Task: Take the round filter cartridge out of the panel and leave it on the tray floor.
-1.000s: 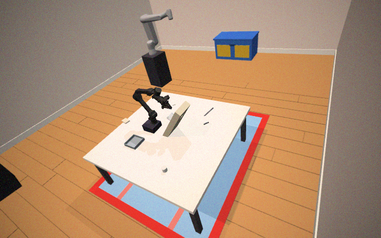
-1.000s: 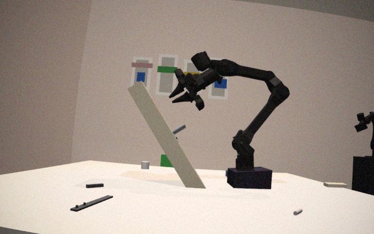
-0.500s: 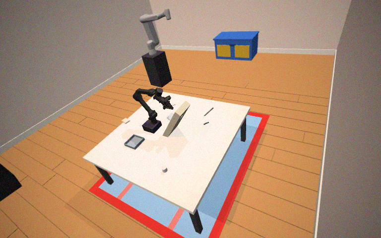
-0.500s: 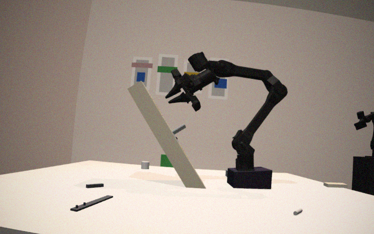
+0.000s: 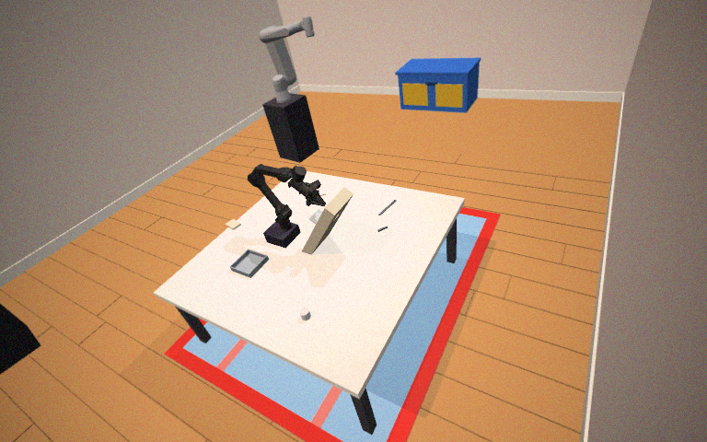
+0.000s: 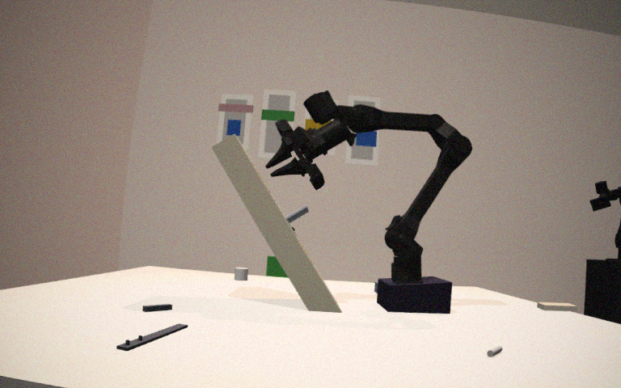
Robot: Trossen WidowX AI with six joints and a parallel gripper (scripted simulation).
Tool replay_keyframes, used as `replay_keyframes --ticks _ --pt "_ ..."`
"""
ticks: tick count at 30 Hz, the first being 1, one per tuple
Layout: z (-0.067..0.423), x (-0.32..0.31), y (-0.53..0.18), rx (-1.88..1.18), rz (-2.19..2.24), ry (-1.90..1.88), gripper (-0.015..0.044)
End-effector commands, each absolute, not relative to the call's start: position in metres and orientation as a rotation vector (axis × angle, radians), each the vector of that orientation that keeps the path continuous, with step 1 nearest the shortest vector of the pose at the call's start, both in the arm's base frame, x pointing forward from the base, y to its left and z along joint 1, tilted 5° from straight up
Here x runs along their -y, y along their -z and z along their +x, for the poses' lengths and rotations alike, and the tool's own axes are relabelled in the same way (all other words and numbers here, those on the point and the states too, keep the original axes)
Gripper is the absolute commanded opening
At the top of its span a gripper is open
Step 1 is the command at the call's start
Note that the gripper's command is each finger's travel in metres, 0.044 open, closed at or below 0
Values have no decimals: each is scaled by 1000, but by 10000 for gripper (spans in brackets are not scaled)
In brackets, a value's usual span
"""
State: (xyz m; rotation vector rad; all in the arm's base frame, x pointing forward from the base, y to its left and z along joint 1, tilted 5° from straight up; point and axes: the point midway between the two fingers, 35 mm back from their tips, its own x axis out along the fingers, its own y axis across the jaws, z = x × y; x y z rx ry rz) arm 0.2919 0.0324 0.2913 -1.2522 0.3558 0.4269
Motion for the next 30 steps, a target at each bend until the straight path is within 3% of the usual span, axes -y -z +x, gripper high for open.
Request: replay_keyframes --ticks 1,30 --pt "297 -33 -285 -364 -1249 -425 106" --pt "305 -33 -280 -363 -1249 -425 106"
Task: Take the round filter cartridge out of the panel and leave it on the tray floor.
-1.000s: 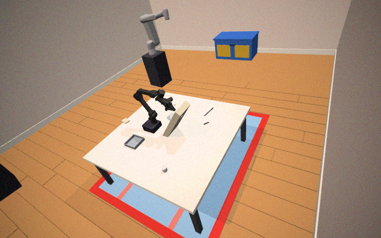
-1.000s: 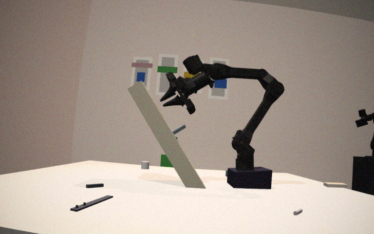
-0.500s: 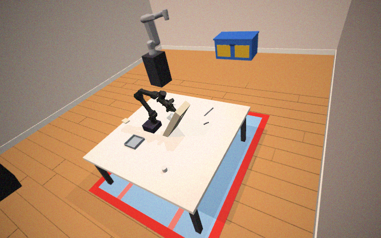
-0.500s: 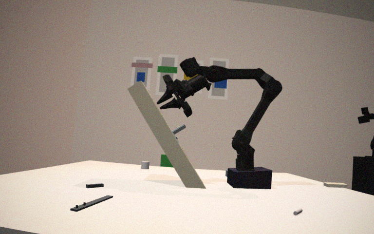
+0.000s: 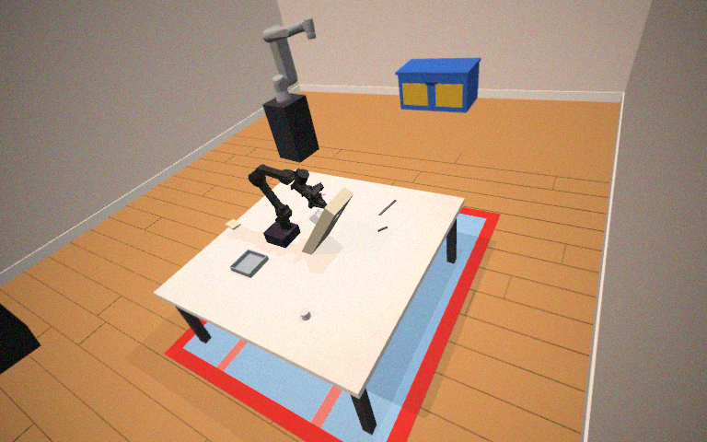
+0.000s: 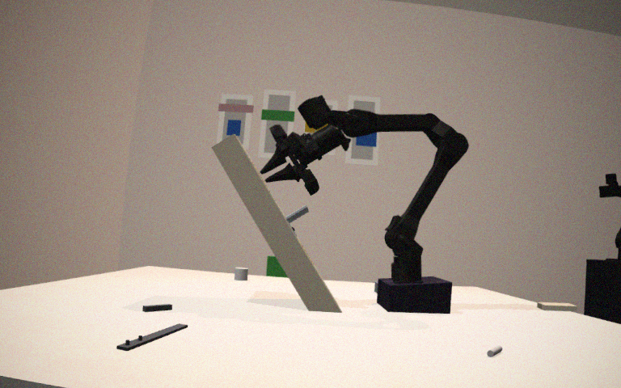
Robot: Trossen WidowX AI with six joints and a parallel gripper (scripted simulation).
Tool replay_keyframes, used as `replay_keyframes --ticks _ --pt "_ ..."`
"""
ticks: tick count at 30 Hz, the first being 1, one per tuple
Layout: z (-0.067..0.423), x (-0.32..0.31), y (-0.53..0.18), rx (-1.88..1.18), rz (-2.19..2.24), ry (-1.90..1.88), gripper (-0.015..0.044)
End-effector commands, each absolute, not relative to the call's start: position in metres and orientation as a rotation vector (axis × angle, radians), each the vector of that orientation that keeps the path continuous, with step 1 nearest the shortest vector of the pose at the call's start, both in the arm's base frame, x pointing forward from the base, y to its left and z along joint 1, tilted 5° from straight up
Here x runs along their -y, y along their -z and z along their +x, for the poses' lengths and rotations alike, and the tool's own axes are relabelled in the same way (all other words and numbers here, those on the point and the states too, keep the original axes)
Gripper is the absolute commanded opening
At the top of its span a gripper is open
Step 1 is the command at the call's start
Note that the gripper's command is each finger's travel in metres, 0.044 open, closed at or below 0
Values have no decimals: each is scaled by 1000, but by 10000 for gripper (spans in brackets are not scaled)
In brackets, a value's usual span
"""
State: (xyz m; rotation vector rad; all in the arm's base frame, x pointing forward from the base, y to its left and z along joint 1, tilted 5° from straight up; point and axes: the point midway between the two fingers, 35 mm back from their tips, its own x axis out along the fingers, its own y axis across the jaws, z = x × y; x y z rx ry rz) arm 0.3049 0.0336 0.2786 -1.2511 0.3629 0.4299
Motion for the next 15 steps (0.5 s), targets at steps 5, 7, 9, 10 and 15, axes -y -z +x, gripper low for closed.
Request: replay_keyframes --ticks 5,7,9,10,15 --pt "306 -33 -280 -363 -1249 -425 106" --pt "306 -33 -281 -363 -1249 -425 106" --pt "306 -33 -281 -363 -1249 -425 106" --pt "306 -33 -281 -363 -1249 -425 106" --pt "308 -34 -279 -363 -1249 -425 106"
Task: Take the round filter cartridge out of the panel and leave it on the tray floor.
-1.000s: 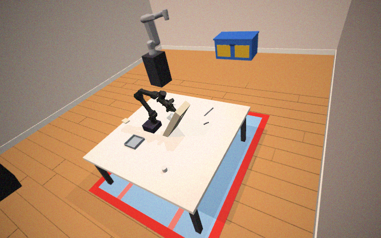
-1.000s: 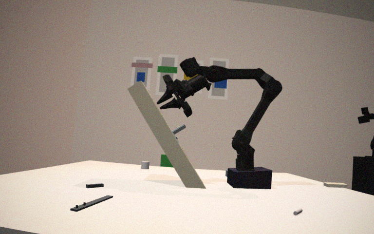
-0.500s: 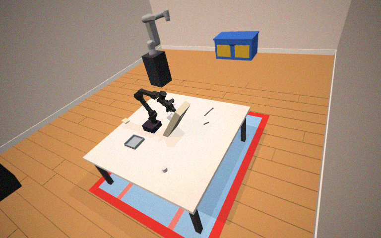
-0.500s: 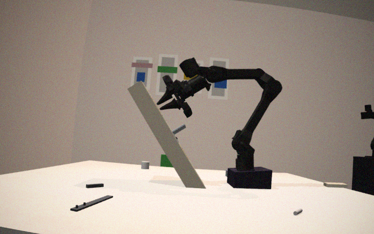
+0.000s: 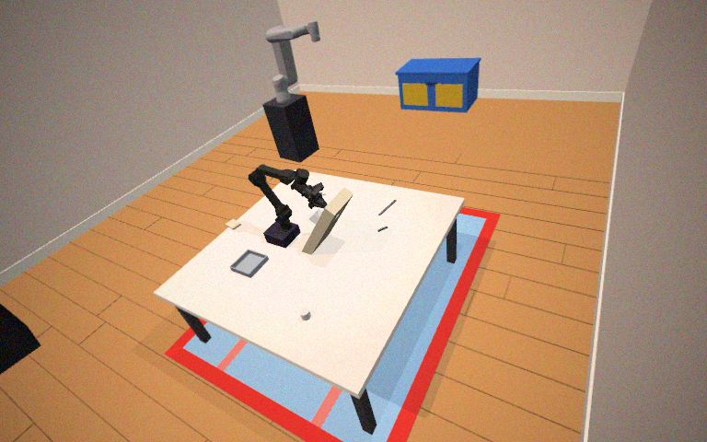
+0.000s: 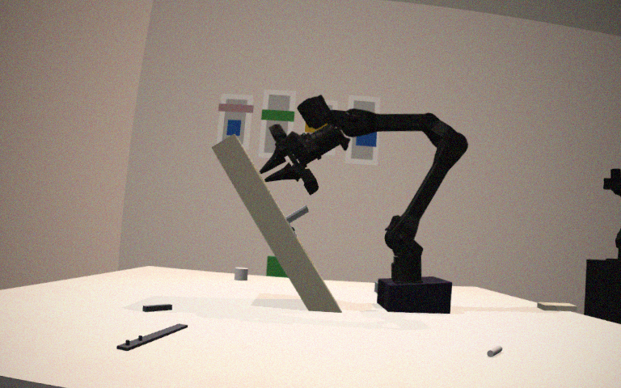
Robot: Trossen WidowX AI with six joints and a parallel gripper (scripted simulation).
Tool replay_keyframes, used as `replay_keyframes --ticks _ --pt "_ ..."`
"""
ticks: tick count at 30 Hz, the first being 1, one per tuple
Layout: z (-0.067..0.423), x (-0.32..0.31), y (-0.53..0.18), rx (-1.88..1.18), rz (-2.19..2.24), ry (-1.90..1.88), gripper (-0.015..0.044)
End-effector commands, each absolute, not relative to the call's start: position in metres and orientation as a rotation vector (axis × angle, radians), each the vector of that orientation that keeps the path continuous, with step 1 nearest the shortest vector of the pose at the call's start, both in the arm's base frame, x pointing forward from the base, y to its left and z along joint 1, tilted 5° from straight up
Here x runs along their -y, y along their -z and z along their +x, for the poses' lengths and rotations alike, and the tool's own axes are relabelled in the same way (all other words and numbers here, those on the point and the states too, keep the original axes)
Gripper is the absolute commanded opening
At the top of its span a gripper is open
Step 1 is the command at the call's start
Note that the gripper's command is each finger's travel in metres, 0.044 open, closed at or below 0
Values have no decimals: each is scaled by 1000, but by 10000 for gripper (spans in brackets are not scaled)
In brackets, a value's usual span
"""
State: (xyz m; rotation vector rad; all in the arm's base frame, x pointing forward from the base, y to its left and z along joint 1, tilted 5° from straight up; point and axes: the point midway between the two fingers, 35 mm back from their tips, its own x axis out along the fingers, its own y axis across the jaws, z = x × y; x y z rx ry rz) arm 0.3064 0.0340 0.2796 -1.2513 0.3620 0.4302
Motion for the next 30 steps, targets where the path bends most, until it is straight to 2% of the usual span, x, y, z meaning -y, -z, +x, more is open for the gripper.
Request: replay_keyframes --ticks 1,30 --pt "308 -34 -279 -363 -1249 -425 106" --pt "317 -35 -273 -363 -1249 -425 106"
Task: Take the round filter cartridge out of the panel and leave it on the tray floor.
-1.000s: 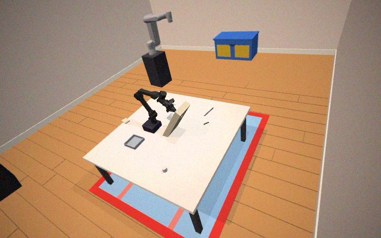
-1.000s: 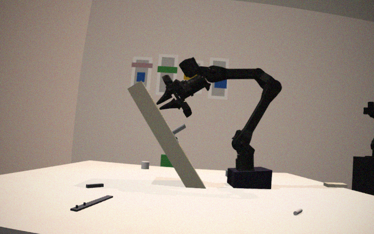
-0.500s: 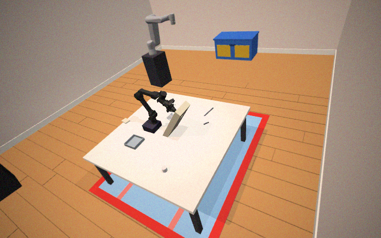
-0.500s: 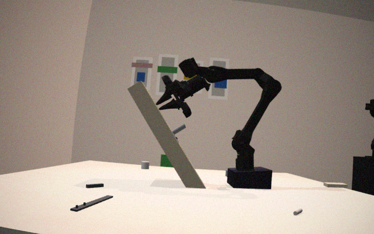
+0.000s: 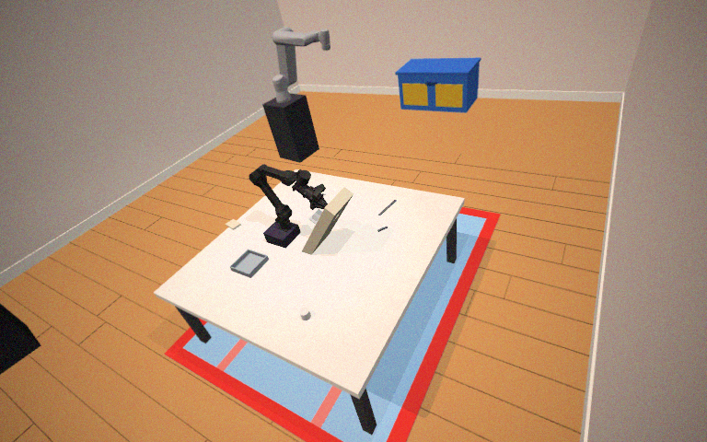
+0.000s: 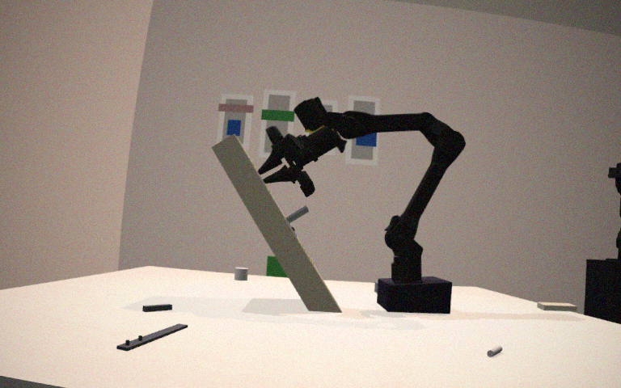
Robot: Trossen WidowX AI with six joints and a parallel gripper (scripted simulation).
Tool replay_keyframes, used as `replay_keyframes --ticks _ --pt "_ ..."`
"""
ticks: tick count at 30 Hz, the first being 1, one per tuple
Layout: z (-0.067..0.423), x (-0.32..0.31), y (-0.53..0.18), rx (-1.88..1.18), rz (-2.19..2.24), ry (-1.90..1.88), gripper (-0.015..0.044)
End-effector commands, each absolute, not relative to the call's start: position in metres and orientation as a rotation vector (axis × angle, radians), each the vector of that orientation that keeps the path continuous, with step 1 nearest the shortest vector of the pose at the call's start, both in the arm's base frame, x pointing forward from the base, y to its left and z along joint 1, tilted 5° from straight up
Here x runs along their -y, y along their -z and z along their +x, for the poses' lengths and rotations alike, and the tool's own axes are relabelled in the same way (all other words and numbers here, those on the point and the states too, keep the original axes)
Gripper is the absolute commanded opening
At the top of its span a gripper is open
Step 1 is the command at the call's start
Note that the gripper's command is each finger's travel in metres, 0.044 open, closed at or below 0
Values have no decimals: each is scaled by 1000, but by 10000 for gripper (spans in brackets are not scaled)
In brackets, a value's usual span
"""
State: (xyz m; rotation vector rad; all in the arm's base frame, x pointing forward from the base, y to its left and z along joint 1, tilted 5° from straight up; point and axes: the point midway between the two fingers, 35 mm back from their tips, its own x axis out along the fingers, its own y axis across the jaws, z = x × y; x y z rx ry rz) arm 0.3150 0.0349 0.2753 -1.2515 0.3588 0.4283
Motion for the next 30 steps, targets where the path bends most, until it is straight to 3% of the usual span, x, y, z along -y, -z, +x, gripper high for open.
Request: replay_keyframes --ticks 1,30 --pt "317 -35 -273 -363 -1249 -425 106" --pt "325 -36 -269 -362 -1249 -424 106"
